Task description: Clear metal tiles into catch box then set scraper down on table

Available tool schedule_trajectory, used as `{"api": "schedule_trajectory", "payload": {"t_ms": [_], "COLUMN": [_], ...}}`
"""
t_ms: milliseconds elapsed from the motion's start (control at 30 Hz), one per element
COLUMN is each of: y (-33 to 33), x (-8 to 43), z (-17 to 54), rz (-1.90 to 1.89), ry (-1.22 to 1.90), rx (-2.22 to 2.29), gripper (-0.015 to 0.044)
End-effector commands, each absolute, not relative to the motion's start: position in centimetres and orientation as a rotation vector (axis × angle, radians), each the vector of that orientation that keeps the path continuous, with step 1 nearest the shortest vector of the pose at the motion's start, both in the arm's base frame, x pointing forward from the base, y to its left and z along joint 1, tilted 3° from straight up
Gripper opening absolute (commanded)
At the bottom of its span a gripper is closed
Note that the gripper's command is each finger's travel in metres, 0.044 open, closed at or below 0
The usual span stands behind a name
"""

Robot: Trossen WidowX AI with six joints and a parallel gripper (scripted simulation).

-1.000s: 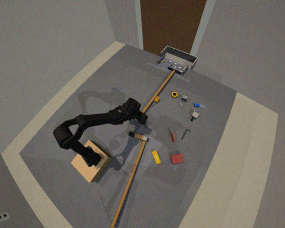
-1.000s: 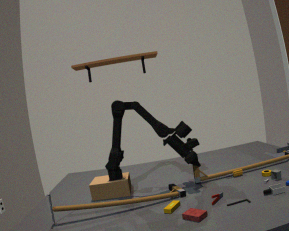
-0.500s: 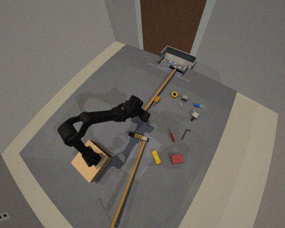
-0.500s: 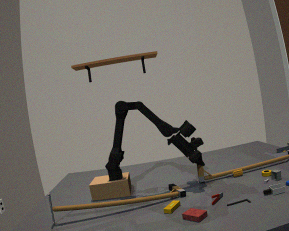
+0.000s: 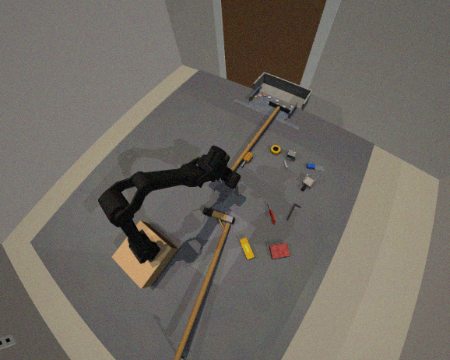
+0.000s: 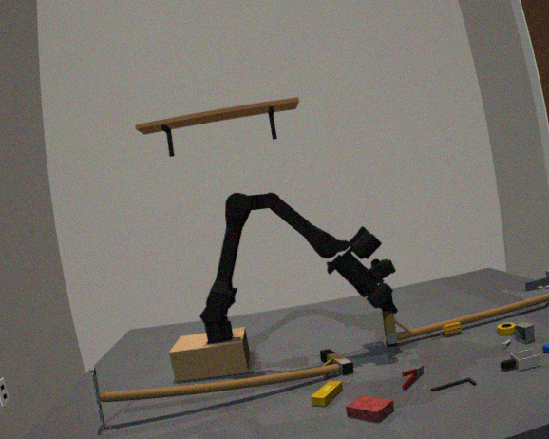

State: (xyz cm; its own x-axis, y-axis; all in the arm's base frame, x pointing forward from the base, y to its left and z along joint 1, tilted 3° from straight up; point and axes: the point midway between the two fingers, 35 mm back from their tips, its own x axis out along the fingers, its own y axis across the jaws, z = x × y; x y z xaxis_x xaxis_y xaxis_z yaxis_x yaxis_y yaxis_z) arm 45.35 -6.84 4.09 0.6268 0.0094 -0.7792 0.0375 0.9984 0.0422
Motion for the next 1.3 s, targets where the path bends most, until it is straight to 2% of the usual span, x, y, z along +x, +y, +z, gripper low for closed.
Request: {"api": "schedule_trajectory", "payload": {"t_ms": [0, 1267], "y": [-7.0, -7.2], "x": [46.2, 51.8], "z": [4.5, 4.7], "rz": [-0.023, -0.023], "ry": [0.881, 0.877], "rx": [0.056, 0.056], "gripper": [0.0, 0.0]}}
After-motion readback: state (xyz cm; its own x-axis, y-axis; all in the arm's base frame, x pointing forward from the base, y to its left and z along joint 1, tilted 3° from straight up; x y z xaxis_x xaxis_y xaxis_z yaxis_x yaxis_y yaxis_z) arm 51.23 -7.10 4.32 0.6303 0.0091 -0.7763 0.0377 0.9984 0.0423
